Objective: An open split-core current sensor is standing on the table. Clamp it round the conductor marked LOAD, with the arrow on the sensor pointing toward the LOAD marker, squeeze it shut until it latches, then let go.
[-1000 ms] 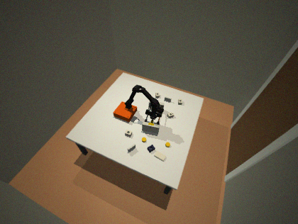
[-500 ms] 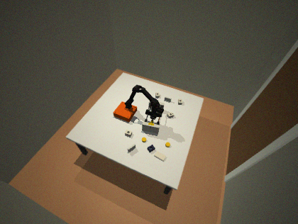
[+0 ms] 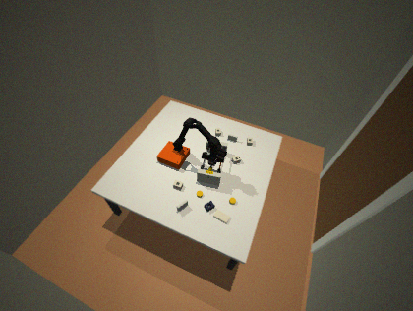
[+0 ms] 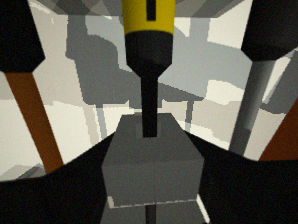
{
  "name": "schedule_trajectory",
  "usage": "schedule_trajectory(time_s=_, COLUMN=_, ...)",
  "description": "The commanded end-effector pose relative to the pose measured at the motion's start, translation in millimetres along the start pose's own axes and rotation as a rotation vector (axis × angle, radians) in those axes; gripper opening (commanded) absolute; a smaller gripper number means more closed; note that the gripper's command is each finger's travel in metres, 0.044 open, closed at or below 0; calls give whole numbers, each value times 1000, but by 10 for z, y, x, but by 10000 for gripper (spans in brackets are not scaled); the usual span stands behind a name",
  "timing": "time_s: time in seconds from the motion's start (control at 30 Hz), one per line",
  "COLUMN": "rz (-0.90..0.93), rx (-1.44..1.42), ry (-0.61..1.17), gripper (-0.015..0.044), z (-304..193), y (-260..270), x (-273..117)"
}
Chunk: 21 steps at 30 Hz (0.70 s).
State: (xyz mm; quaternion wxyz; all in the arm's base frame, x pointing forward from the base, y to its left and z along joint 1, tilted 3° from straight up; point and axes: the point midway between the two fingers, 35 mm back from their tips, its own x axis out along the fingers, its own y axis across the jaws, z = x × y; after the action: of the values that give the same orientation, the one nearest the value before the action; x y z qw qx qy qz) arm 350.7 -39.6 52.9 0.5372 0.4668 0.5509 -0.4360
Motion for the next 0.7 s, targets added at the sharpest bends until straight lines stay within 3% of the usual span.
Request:
schedule_trajectory(time_s=0.0, rz=0, rx=0, ry=0, gripper=0, z=0, y=0, x=1)
schedule_trajectory(time_s=0.53, rz=0, rx=0, ry=0, gripper=0, z=0, y=0, x=51)
schedule_trajectory(time_s=0.67, rz=1, rx=0, ry=0, gripper=105, z=1, y=0, x=9)
